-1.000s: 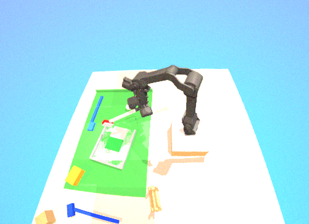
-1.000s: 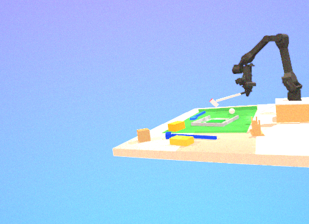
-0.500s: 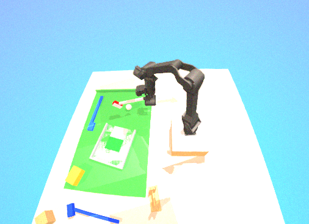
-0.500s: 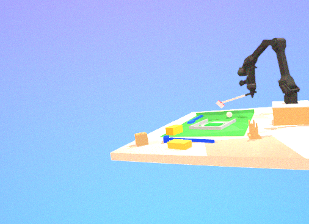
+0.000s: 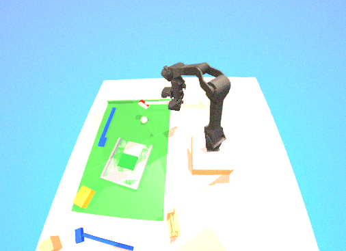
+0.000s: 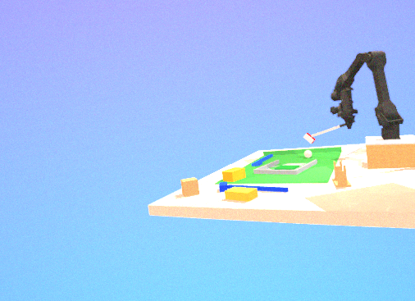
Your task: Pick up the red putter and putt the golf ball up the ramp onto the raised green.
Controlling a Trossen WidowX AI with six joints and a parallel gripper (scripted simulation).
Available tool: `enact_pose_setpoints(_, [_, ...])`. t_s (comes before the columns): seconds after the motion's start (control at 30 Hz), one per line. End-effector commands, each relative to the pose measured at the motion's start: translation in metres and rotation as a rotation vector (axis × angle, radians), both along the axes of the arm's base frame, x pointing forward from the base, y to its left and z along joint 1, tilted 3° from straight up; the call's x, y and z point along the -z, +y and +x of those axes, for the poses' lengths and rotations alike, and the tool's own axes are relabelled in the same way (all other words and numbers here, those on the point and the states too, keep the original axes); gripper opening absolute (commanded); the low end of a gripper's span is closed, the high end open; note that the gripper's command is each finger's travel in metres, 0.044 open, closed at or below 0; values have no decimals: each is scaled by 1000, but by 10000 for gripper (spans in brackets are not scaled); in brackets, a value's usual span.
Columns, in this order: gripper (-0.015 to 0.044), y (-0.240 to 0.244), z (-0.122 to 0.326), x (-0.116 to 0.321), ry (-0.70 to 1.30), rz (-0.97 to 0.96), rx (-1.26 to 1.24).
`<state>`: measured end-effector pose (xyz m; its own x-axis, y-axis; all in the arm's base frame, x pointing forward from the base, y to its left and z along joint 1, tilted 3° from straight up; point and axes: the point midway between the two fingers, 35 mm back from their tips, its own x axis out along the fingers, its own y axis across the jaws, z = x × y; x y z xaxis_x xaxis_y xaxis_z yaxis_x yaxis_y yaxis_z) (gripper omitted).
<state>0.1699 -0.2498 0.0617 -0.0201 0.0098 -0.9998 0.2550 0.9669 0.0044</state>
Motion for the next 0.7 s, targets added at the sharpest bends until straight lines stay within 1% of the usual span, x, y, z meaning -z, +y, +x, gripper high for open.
enact_pose_setpoints(0.0, [0,-2,0,7,-2,-1,9])
enact_pose_setpoints(0.23, [0,-1,-1,38,-1,-1,9])
enact_pose_setpoints(0.67, [0,-1,-1,52,-1,-1,9])
